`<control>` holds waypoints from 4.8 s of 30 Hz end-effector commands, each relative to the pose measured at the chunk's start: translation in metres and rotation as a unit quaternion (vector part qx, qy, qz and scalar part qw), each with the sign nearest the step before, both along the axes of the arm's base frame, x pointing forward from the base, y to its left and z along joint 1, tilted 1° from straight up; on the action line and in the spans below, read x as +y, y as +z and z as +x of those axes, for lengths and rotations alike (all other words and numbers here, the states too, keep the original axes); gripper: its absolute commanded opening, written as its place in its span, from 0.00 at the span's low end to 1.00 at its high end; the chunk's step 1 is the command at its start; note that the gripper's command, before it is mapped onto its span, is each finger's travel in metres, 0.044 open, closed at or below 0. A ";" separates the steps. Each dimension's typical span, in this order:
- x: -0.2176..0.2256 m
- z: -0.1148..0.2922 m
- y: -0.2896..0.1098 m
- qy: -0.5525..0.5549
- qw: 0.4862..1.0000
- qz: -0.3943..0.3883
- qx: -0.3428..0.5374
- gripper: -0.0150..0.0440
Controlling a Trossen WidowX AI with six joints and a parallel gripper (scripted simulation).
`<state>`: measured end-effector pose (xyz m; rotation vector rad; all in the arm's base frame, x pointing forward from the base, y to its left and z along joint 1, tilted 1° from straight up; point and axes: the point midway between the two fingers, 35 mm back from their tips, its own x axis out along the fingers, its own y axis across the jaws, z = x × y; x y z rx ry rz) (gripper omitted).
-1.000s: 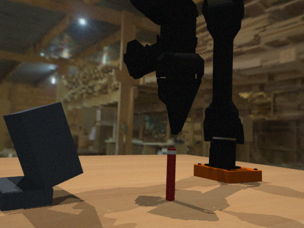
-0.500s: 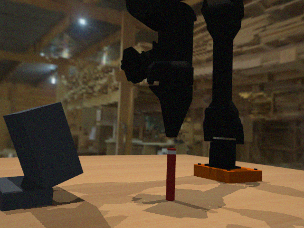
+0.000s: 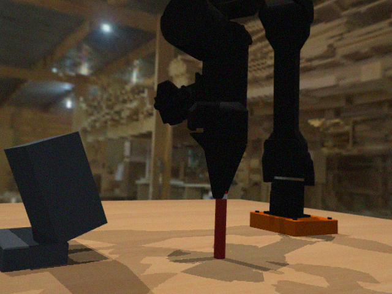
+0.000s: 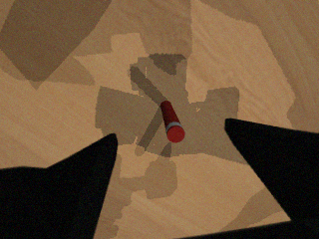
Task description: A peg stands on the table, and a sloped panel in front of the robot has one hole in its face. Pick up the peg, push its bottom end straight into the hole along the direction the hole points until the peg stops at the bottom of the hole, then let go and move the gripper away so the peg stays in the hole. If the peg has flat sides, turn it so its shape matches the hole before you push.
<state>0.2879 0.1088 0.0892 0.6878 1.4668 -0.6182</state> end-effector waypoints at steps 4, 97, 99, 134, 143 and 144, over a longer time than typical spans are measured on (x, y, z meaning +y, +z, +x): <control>0.000 -0.001 -0.013 -0.003 1.000 -0.002 0.001 1.00; -0.014 -0.001 0.043 0.025 0.998 0.009 -0.063 0.25; -0.015 -0.001 0.043 0.027 0.997 0.010 -0.068 0.25; -0.033 0.003 0.041 0.063 0.986 0.011 -0.157 0.25; -0.037 0.004 0.040 0.072 0.981 0.008 -0.180 0.25; -0.038 0.004 0.040 0.073 0.980 0.008 -0.182 0.25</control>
